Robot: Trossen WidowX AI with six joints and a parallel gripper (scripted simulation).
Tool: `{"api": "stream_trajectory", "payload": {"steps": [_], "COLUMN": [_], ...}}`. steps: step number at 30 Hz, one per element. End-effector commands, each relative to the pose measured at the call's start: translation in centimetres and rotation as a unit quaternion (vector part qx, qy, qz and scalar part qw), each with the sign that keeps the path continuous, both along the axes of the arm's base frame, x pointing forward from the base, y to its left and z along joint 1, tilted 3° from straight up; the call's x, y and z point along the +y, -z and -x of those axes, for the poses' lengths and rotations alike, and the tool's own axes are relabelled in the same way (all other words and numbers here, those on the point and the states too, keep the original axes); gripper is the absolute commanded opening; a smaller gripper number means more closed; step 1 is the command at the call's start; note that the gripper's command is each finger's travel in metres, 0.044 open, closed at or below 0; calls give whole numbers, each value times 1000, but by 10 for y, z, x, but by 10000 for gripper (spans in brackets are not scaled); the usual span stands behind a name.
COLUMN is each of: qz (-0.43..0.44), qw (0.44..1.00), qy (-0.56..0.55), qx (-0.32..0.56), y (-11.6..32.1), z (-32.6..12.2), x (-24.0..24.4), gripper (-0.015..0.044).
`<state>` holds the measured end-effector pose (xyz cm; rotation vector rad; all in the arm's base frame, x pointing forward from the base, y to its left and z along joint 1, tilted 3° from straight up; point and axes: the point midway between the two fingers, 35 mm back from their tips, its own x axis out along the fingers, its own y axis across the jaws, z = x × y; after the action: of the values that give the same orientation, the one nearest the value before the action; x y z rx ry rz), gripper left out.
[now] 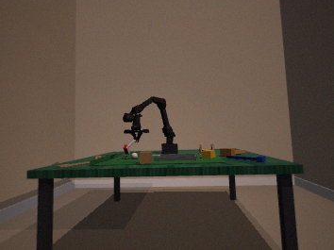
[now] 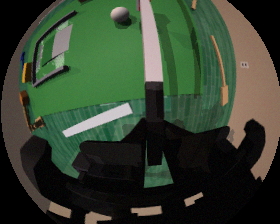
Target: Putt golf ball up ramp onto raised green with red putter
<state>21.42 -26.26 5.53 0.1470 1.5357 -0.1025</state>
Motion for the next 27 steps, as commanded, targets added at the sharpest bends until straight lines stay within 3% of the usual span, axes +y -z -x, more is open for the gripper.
{"api": "stream_trajectory", "payload": {"steps": [1, 27], "qz": [0, 0], "qw": [1000, 1000], "qy": [3, 0], "qx": [1, 0], "y": [6, 27], "z": [0, -1], "x": [0, 1], "gripper": [0, 0]}}
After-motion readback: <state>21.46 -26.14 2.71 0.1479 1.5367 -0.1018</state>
